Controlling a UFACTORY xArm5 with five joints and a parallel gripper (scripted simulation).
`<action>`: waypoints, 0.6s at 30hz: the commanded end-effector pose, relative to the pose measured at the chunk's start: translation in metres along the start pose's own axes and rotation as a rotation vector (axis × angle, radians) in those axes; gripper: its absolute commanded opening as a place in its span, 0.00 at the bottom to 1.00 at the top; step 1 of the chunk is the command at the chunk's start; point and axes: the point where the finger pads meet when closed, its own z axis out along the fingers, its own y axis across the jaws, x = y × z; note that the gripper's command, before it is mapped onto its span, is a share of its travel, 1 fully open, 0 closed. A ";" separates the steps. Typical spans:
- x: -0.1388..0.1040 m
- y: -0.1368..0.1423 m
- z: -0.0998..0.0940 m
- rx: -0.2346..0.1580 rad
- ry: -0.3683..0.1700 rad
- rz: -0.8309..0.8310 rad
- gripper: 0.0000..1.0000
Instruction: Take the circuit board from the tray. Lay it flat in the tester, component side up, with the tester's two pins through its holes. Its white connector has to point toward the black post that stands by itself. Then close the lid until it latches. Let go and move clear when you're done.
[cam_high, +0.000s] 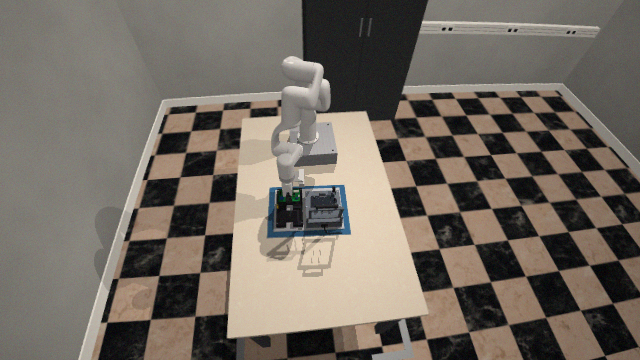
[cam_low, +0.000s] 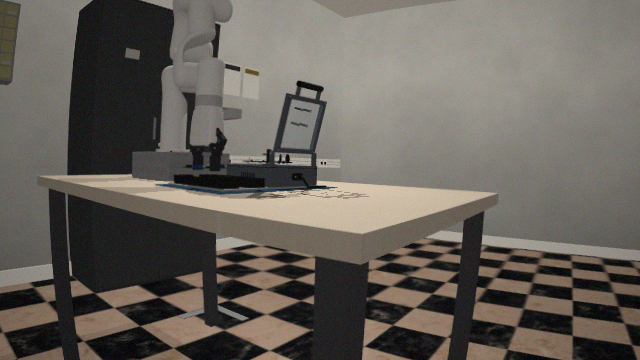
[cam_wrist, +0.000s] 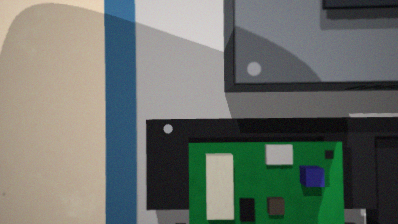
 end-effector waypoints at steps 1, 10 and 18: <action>0.000 0.001 -0.001 -0.003 -0.001 0.000 0.79; 0.000 0.001 -0.009 -0.003 -0.001 0.000 0.79; 0.000 0.001 -0.022 -0.003 -0.001 0.000 0.79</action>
